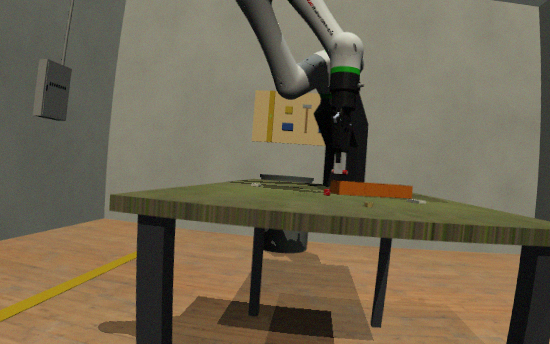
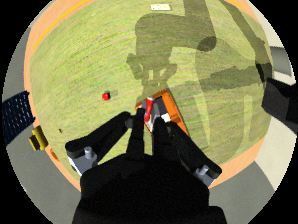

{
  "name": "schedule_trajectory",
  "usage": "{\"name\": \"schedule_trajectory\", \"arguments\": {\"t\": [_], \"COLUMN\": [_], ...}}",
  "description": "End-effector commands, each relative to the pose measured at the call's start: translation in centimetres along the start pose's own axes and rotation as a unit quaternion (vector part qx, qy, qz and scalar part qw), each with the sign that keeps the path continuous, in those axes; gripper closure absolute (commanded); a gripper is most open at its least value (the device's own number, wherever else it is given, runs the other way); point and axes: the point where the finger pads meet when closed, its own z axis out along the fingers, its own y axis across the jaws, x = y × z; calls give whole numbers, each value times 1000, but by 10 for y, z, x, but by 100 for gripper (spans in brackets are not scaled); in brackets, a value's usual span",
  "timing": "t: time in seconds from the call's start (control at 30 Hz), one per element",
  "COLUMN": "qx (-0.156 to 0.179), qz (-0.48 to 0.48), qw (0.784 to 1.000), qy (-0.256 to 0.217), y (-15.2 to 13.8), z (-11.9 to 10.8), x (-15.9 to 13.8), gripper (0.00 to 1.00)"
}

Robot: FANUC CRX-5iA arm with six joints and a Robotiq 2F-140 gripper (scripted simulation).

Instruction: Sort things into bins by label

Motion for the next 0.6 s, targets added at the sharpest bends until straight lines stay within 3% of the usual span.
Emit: {"name": "schedule_trajectory", "arguments": {"t": [0.0, 0.13, 0.57], "qx": [3, 3, 4], "qz": [1, 1, -210], "qw": [1000, 1000, 978], "qy": [0, 0, 0], "y": [24, 31, 83], "z": [0, 0, 0], "x": [-19, -25, -66], "gripper": [85, 85, 85]}}
